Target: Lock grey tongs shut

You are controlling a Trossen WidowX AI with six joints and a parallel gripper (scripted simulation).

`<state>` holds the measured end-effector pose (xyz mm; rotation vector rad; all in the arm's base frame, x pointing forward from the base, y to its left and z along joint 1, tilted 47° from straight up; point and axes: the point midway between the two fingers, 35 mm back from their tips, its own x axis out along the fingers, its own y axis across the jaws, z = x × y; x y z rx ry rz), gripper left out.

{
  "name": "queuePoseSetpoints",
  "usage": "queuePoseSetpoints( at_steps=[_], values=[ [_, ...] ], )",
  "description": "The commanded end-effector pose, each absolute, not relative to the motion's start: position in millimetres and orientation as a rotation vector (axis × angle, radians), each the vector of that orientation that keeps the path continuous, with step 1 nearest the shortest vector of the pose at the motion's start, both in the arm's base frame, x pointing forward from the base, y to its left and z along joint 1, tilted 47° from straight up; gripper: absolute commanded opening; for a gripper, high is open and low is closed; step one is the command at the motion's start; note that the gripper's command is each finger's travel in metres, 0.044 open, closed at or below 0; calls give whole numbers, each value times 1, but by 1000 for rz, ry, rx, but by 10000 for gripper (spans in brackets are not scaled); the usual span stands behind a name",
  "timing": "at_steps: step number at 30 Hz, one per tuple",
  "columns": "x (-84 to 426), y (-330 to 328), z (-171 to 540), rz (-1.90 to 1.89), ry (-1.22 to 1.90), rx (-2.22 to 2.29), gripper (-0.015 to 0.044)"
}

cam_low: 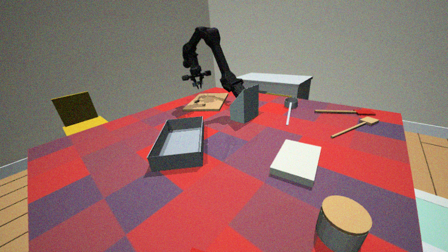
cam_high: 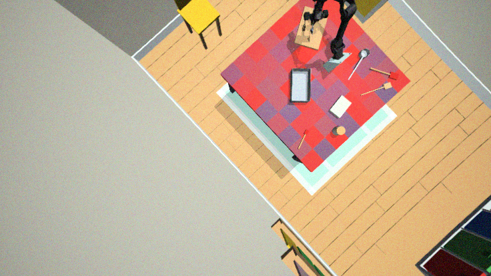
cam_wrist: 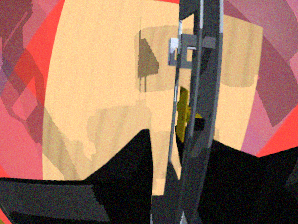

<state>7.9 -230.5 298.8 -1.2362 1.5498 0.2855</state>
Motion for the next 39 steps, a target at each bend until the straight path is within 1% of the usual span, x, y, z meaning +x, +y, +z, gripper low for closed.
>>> queuePoseSetpoints(
  at_steps=[1,27,39],
  values=[
    [-2,-228,304,247,1558,-1251,-150],
    [-55,-207,330,54,1671,-1335,-150],
    [-59,-206,331,53,1692,-1348,-150]
  ],
)
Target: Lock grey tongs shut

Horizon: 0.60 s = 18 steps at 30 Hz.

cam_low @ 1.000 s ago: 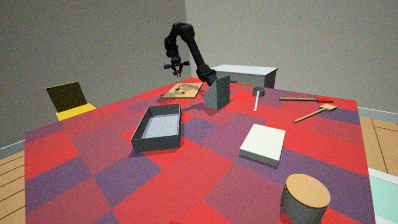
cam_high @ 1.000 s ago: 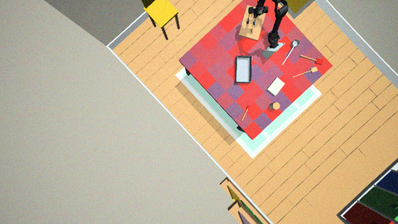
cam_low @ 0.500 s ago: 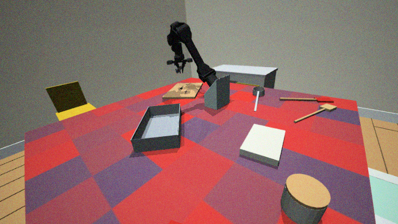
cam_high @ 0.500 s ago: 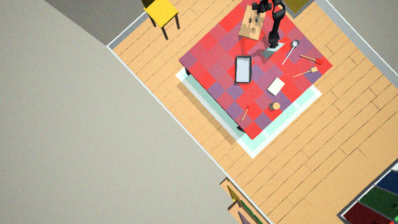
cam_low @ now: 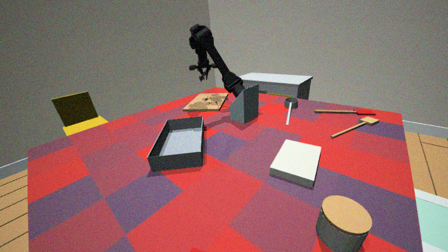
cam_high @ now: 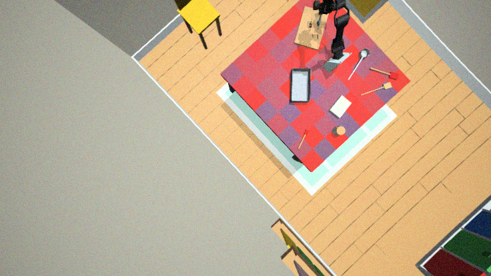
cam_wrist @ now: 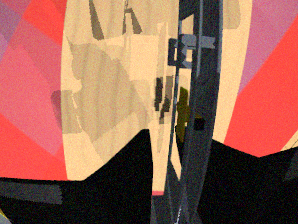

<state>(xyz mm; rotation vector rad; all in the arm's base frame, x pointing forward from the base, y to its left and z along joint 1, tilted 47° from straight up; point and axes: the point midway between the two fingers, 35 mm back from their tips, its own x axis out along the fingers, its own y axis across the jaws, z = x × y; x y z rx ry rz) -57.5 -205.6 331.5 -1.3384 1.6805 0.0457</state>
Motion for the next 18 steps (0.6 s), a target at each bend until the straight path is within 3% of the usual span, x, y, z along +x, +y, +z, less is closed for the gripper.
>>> queuePoseSetpoints(
  at_steps=[1,18],
  values=[
    [-59,-207,330,60,1704,-1355,-150],
    [-64,-240,327,183,2080,-1571,-150]
  ],
)
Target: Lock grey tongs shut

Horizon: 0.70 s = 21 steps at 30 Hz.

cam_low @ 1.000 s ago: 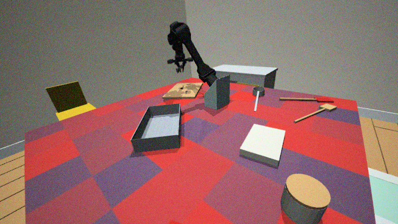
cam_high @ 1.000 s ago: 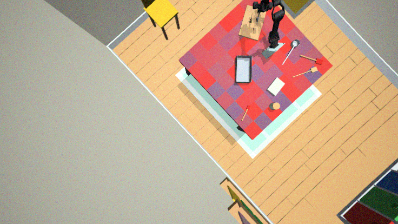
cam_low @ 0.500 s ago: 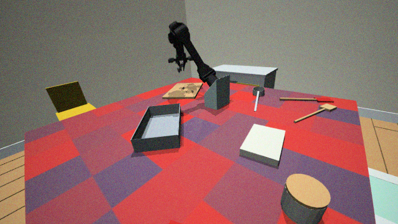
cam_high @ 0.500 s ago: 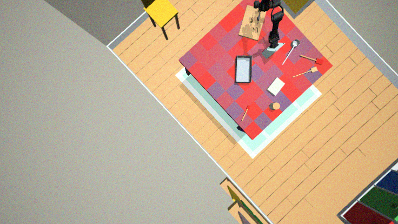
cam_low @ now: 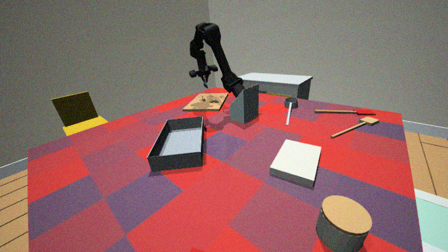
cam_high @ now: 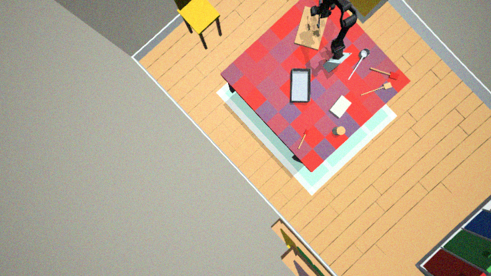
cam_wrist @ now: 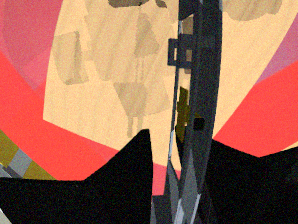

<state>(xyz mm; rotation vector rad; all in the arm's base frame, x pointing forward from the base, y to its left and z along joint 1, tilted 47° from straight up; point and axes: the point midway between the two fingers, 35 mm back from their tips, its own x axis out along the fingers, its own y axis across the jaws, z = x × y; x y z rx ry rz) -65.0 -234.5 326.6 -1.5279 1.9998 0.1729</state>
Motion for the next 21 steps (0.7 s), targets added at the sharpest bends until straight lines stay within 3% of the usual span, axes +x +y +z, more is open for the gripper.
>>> queuePoseSetpoints(
  at_steps=[1,21],
  values=[
    [-64,-241,328,182,2103,-1583,-150],
    [-48,-250,346,-57,2510,-1728,-150]
  ],
)
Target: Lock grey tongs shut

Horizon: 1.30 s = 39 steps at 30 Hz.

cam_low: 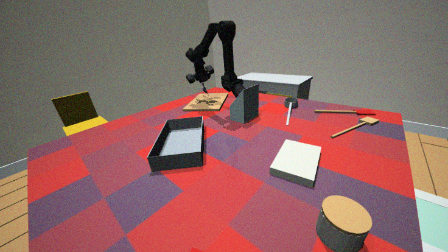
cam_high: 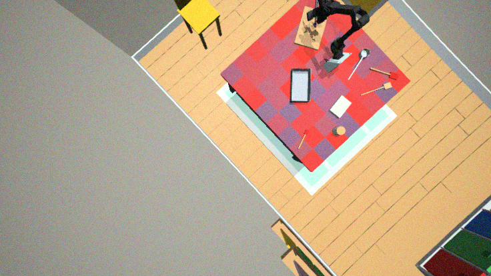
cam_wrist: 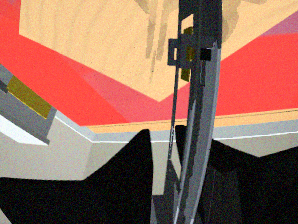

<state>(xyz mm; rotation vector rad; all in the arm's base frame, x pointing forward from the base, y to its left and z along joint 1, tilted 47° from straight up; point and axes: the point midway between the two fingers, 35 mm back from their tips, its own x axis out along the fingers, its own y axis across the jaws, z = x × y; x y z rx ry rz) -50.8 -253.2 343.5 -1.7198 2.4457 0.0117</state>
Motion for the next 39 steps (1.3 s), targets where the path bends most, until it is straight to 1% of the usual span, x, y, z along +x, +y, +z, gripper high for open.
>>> queuePoseSetpoints(
  at_steps=[1,15,28,39],
  values=[
    [-47,-249,347,-80,2526,-1729,-150],
    [-37,-225,344,-460,2662,-1667,-150],
    [-39,-193,317,-816,2627,-1489,-150],
    [-40,-189,312,-851,2613,-1464,-150]
  ],
)
